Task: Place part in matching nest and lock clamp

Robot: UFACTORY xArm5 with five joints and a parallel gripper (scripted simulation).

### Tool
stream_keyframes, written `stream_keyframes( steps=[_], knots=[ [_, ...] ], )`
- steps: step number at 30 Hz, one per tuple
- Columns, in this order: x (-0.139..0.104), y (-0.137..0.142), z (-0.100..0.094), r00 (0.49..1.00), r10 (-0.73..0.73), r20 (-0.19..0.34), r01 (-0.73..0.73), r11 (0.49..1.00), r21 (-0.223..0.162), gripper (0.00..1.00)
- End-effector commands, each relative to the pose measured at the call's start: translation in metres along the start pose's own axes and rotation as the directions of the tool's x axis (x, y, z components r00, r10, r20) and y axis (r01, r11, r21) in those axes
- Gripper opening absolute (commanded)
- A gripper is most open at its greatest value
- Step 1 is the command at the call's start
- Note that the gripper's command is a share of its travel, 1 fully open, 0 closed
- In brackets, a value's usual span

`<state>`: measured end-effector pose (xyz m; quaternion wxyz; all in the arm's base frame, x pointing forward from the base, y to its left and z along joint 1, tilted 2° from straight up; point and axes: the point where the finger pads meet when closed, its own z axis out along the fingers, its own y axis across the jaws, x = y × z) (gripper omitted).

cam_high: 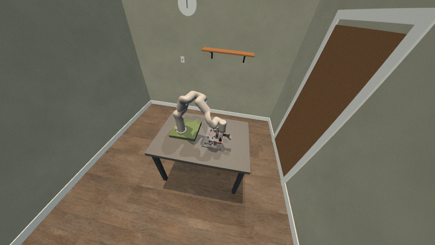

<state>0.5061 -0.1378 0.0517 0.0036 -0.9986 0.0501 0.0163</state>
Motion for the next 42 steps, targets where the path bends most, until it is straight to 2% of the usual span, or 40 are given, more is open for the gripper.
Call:
stream_keyframes(
  steps=[1,27,42],
  knots=[
    [0.002,0.0,-0.002,1.0,0.0,-0.004,0.0,1.0,-0.001,0.0],
    [0.006,0.0,-0.002,1.0,0.0,-0.004,0.0,1.0,-0.001,0.0],
    [0.006,0.0,0.01,1.0,0.0,-0.004,0.0,1.0,-0.001,0.0]
  ],
)
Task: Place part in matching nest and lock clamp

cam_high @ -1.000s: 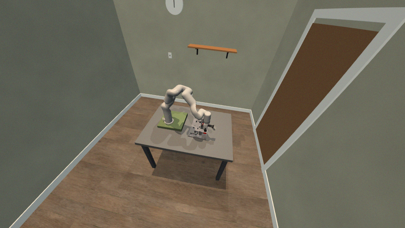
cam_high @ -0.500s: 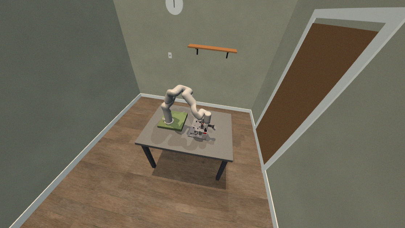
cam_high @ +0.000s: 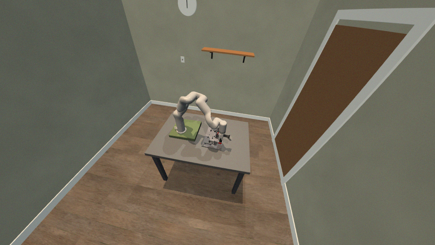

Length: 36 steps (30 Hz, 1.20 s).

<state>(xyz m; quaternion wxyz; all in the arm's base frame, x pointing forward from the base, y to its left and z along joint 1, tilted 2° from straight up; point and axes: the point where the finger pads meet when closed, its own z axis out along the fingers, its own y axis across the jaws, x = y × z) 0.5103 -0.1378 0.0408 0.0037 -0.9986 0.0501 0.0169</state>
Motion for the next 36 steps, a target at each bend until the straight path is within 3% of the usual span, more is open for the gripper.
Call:
stream_keyframes(
  steps=[1,36],
  knots=[
    [0.002,0.0,0.001,1.0,0.0,-0.005,0.0,1.0,-0.001,0.0],
    [0.003,0.001,0.013,1.0,0.0,-0.005,0.0,1.0,-0.001,0.0]
  ],
)
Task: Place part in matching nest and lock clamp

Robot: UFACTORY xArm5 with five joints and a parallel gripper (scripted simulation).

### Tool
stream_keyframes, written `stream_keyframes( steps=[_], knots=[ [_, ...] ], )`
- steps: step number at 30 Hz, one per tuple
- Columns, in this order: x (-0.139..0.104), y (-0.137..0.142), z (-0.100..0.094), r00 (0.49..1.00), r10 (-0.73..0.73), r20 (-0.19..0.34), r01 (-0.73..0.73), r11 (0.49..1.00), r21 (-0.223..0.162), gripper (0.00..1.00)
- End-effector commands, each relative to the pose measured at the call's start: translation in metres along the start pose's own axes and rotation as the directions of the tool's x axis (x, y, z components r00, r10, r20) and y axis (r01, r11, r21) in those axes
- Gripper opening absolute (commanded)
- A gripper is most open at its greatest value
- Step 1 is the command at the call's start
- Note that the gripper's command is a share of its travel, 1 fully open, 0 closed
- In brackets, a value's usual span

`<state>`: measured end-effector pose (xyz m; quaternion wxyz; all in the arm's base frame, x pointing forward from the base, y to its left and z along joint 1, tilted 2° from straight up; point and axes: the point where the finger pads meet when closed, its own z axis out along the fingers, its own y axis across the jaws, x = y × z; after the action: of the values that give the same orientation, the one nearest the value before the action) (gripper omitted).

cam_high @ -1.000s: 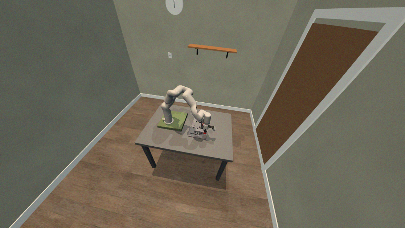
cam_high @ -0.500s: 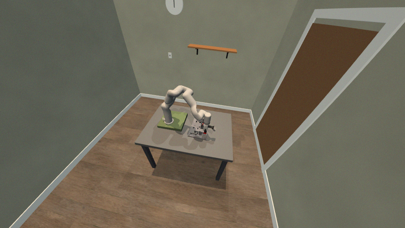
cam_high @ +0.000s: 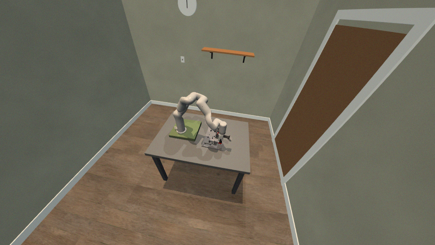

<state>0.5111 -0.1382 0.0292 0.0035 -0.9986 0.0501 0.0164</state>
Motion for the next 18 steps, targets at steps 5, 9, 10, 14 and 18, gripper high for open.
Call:
stream_keyframes(
  steps=[5,9,10,14,18],
  knots=[
    [0.0022,0.0004,0.0037,1.0,0.0,-0.004,0.0,1.0,-0.001,0.0],
    [0.0022,0.0004,0.0038,1.0,0.0,-0.004,0.0,1.0,-0.001,0.0],
    [0.0022,0.0004,0.0038,1.0,0.0,-0.004,0.0,1.0,-0.001,0.0],
    [0.0022,0.0004,0.0038,1.0,0.0,-0.004,0.0,1.0,-0.001,0.0],
    [0.0022,0.0004,0.0038,1.0,0.0,-0.004,0.0,1.0,-0.001,0.0]
  ],
)
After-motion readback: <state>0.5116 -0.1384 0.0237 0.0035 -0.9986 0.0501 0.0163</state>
